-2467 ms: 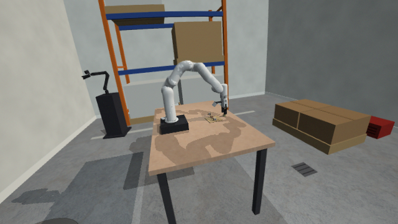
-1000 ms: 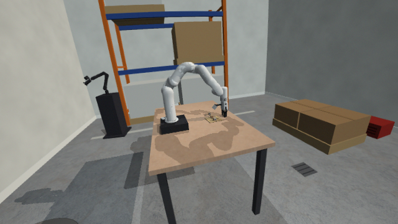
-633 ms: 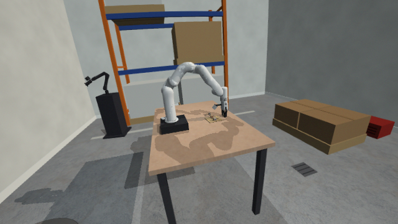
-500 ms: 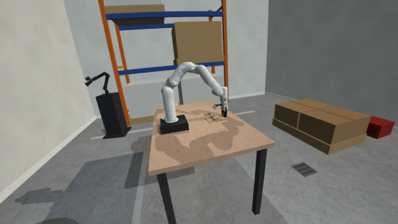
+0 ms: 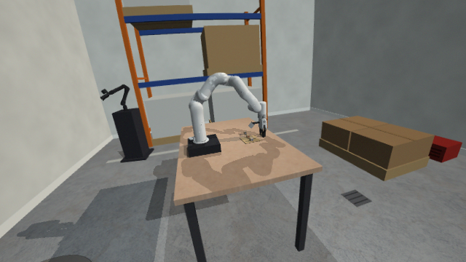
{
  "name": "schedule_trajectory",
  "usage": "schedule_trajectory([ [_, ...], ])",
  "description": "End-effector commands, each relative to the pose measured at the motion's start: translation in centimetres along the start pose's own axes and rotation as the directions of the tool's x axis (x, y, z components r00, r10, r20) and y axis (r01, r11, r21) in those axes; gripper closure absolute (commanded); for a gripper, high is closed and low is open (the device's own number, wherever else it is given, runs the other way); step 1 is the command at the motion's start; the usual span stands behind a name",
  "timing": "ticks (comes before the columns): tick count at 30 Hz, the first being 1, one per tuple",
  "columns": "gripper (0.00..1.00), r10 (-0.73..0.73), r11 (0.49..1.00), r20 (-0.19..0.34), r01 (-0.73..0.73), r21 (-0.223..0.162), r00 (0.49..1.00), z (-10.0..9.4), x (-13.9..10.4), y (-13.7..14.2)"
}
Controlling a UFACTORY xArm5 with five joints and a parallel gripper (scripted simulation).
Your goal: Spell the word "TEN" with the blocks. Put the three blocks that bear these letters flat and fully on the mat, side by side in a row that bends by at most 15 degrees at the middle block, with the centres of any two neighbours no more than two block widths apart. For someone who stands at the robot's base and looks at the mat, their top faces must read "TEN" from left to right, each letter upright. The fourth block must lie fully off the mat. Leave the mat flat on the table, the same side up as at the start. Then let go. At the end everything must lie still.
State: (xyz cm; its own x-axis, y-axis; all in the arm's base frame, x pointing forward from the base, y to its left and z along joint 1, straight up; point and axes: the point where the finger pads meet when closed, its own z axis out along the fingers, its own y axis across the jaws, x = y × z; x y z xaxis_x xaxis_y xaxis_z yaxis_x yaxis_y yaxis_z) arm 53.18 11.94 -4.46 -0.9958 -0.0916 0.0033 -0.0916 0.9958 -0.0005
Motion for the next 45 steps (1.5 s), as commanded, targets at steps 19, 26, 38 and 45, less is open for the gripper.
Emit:
schedule_trajectory([
  [19, 0.58, 0.000, 1.000, 0.004, 0.000, -0.001, 1.000, -0.17, -0.16, 0.02],
  [26, 0.79, 0.000, 1.000, 0.004, 0.000, -0.001, 1.000, -0.17, -0.16, 0.02],
  [38, 0.79, 0.000, 1.000, 0.004, 0.000, -0.001, 1.000, -0.17, -0.16, 0.02],
  [45, 0.79, 0.000, 1.000, 0.004, 0.000, -0.001, 1.000, -0.17, -0.16, 0.02],
])
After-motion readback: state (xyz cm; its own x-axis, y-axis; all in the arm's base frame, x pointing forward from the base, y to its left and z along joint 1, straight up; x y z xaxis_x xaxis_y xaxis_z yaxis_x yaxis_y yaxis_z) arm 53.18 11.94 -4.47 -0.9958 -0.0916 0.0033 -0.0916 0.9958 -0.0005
